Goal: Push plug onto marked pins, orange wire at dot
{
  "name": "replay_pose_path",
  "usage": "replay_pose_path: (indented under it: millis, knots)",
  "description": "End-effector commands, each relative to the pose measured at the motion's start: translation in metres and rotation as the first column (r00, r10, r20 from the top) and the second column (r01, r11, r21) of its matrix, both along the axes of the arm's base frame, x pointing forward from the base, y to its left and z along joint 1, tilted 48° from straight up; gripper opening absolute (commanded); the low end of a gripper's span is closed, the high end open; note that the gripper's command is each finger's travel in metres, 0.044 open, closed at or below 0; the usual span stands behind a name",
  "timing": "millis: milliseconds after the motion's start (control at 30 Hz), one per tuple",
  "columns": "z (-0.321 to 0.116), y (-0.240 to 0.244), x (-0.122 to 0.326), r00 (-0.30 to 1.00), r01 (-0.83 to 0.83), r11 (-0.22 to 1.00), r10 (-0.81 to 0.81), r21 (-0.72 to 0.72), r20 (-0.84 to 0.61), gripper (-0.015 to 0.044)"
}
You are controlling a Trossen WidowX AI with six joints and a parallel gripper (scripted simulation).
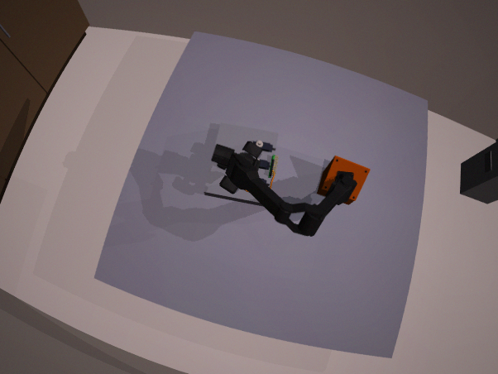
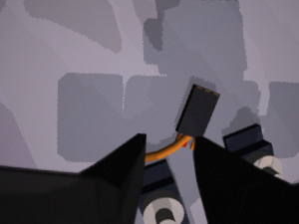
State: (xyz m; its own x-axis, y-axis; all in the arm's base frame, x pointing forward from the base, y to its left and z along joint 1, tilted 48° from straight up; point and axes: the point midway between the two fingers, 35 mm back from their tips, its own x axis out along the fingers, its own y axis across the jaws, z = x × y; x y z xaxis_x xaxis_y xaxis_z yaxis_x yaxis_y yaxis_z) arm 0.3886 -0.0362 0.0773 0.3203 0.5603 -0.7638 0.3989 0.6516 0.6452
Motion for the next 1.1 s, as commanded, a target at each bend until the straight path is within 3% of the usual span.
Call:
replay_pose_path:
  millis: [0, 233, 1067]
  knots:
    - [-0.012, -0.007, -0.001, 0.993, 0.056, 0.993, -0.045, 0.103, -0.108, 0.0115]
    - [-0.03, -0.013, -0.004, 0.962, 0.145, 0.962, -0.082, 0.232, -0.261, 0.0115]
    - [-0.054, 0.013, 0.003, 0.961, 0.148, 0.96, -0.083, 0.237, -0.265, 0.0115]
